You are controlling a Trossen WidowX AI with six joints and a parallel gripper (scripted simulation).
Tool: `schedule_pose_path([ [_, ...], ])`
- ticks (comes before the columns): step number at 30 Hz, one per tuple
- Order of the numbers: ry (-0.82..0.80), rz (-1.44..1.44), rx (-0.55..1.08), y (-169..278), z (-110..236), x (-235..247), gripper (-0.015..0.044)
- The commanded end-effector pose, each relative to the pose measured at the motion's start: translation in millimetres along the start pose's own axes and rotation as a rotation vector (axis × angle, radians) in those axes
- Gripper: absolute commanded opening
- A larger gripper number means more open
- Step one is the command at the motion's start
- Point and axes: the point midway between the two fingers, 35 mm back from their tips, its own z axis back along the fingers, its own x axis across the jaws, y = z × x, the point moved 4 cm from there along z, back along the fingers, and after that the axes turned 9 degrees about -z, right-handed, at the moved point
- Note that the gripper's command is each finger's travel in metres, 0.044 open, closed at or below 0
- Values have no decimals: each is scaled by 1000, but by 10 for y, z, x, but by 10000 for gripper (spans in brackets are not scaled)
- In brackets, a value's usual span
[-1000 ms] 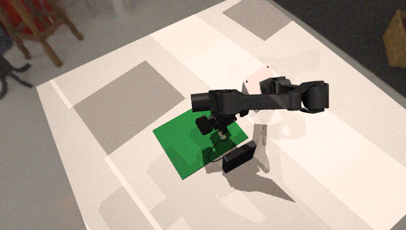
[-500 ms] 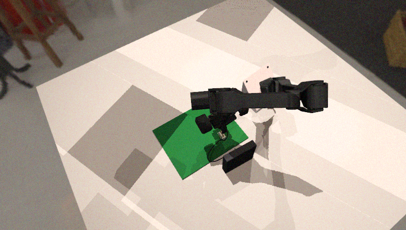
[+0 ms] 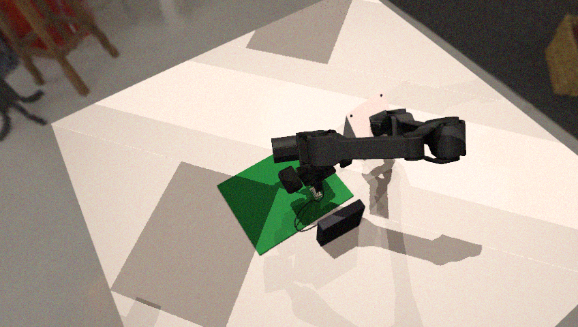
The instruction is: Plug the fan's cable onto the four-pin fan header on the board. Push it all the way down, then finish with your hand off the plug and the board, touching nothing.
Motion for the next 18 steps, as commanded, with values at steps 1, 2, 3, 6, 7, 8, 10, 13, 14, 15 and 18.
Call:
schedule_pose_path([
  [1,-1,-10,7,-10,-26,-10,0],
  [2,-1,-10,7,-10,-26,-10,0],
  [3,-1,-10,7,-10,-26,-10,0],
  [6,-1,-13,7,-3,-25,-10,0],
  [7,-1,-17,7,3,-25,-10,0],
  [8,-1,-17,7,3,-25,-10,0],
  [10,-1,-17,7,3,-25,-10,0],
  [13,-1,-18,7,11,-25,-4,0],
  [14,-1,-18,7,11,-25,-4,0],
  [15,-1,-17,7,16,-25,2,0],
  [18,-1,-16,7,18,-25,10,0],
])
